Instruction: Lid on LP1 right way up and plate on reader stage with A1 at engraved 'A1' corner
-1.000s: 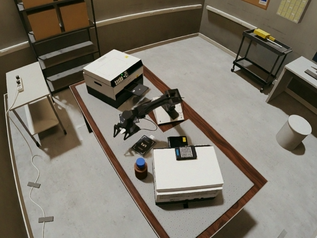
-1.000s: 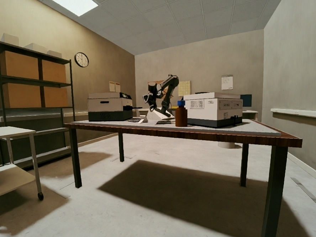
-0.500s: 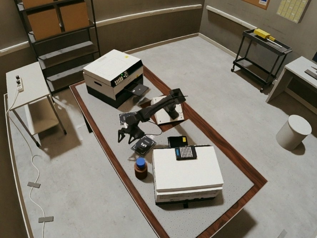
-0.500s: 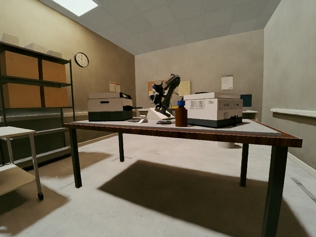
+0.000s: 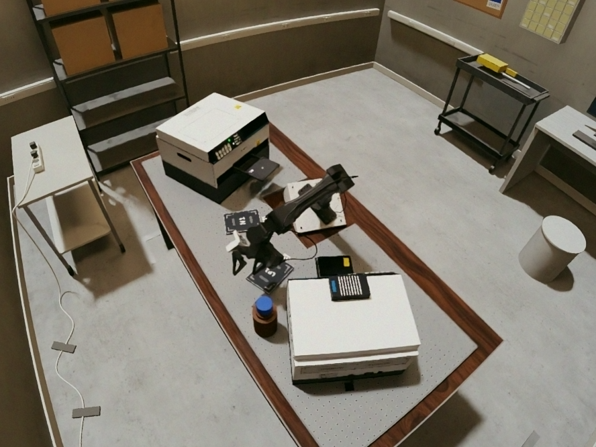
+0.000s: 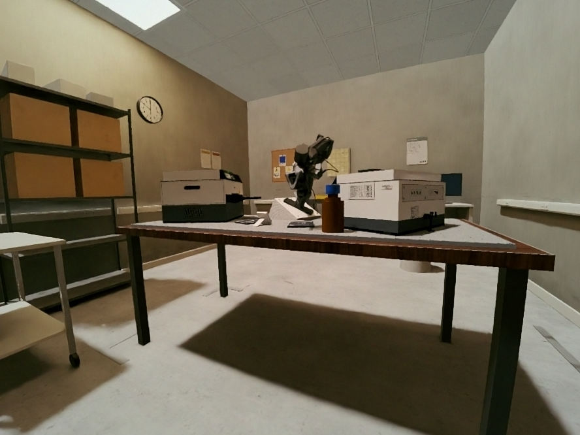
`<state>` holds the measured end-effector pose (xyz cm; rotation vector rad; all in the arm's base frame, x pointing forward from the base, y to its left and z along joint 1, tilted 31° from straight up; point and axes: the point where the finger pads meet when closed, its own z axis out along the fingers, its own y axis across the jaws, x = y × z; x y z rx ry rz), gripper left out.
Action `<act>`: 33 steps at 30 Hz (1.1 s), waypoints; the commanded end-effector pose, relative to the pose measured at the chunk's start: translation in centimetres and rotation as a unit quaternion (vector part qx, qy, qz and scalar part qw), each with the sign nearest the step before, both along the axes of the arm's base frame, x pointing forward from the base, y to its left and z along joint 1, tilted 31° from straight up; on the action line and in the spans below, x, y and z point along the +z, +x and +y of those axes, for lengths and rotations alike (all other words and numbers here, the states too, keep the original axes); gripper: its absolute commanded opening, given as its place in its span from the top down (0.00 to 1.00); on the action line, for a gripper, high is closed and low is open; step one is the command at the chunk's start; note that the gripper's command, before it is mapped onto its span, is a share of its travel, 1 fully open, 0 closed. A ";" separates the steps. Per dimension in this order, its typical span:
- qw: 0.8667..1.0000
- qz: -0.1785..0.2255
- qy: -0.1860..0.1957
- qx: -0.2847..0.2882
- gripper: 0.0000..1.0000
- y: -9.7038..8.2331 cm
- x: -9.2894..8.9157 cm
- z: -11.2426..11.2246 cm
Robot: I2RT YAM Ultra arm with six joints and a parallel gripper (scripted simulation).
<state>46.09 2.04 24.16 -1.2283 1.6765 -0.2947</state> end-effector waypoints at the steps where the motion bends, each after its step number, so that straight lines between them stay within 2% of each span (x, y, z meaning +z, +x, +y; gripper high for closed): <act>1: 1.000 -0.011 -0.015 -0.009 0.00 -0.8 3.0 0.3; 2: 1.000 -0.010 -0.011 -0.011 0.00 -1.0 3.2 0.6; 4: 1.000 -0.001 -0.031 0.002 0.00 -1.5 3.5 1.2; 7: 1.000 -0.001 -0.031 0.002 0.00 -1.7 3.7 1.5; 9: 0.999 0.011 -0.047 0.012 0.00 -2.1 3.8 2.0; 15: 0.999 0.012 -0.040 0.008 0.00 -3.7 4.9 3.7; 17: 0.998 0.019 -0.062 0.023 0.00 -4.2 5.2 4.2; 20: 0.998 0.022 -0.055 0.019 0.00 -5.1 5.6 4.9; 22: 0.996 0.029 -0.078 0.033 0.00 -5.7 5.9 5.3; 26: 0.996 0.030 -0.073 0.030 0.00 -6.4 6.2 5.7; 28: 0.994 0.037 -0.096 0.045 0.00 -7.0 6.5 6.1; 33: 0.994 0.040 -0.089 0.041 0.00 -8.7 7.1 7.0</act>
